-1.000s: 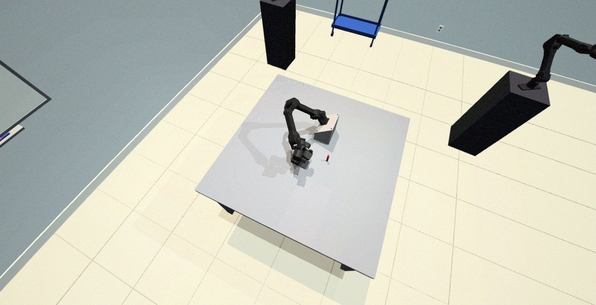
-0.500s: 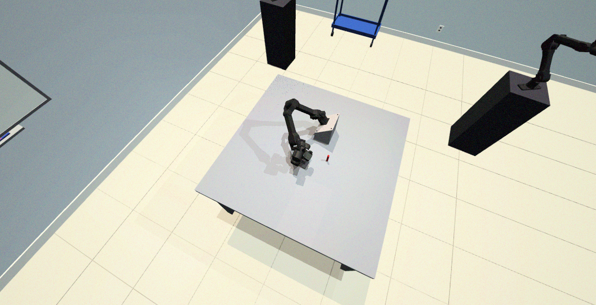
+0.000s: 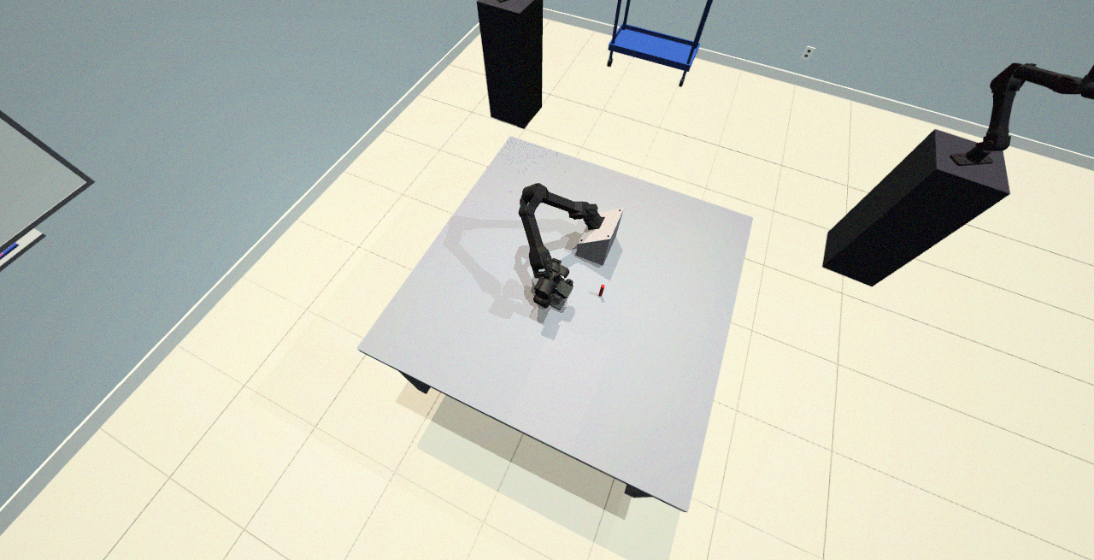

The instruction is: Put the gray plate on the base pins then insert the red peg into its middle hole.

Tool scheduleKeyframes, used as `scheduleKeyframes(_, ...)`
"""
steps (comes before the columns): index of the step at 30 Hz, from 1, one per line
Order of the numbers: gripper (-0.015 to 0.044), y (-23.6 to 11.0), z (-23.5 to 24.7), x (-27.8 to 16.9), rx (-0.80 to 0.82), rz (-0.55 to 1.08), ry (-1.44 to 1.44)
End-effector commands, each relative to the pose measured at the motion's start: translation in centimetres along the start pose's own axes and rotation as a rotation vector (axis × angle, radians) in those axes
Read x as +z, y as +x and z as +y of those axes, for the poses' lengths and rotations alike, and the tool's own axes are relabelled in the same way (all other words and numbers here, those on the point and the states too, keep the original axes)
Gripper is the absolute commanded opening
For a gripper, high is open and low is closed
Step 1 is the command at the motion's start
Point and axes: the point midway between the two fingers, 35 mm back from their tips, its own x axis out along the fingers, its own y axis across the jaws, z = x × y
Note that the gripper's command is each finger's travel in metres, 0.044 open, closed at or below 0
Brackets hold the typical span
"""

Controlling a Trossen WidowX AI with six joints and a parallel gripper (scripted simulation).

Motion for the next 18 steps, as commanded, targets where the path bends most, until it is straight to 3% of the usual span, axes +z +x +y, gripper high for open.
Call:
scheduleKeyframes(1, 0.0, 0.52, 0.11, -0.05, 0.003, 0.004, -0.005)
scheduleKeyframes(8, 0.0, 0.13, 0.02, -0.01, 0.001, 0.0, 0.0)
scheduleKeyframes(18, 0.0263, 0.13, 0.02, -0.01, 0.001, 0.0, 0.0)
